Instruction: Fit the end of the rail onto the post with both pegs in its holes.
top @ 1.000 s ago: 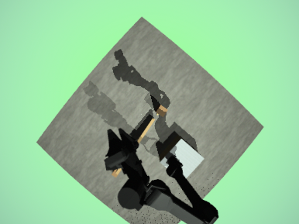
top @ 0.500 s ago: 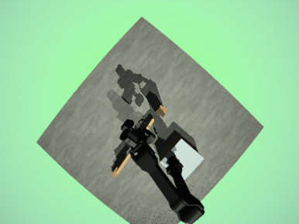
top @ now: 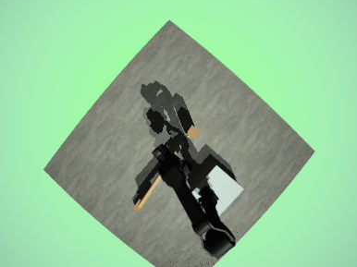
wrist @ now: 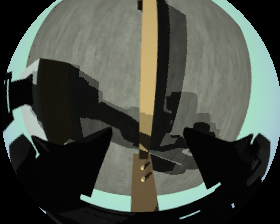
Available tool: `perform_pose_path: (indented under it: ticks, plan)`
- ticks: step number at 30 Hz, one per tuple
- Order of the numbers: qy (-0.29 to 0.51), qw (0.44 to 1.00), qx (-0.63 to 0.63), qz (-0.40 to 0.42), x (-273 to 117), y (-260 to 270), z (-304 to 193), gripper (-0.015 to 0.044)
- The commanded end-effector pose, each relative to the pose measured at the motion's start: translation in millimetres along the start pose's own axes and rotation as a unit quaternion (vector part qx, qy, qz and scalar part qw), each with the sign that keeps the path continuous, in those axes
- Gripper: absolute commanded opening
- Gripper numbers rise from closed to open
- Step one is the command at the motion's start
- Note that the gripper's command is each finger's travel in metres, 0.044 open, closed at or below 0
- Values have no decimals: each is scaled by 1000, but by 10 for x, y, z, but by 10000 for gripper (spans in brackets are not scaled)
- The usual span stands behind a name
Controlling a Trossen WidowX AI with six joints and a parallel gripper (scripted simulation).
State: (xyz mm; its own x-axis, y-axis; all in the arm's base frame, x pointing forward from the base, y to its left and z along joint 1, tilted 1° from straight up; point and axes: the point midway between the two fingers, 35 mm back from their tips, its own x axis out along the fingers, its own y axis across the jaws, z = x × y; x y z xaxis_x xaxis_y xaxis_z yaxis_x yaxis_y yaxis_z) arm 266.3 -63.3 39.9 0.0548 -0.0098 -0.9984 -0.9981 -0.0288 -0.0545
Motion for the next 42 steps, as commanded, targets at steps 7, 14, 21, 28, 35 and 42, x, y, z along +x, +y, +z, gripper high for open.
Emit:
perform_pose_path:
  ticks: [7, 14, 21, 28, 35, 42]
  plan:
    - [-5, 1000, -1, 9, 171, 20, 7, 440]
    - [-5, 1000, 0, 9, 286, 13, 5, 440]
    - [-5, 1000, -1, 8, 400, 11, 6, 440]
    - [-5, 1000, -2, 8, 511, 13, 8, 440]
    - [-5, 1000, -2, 7, 621, 19, 12, 440]
    - [-4, 1000, -3, 6, 718, 30, 17, 440]
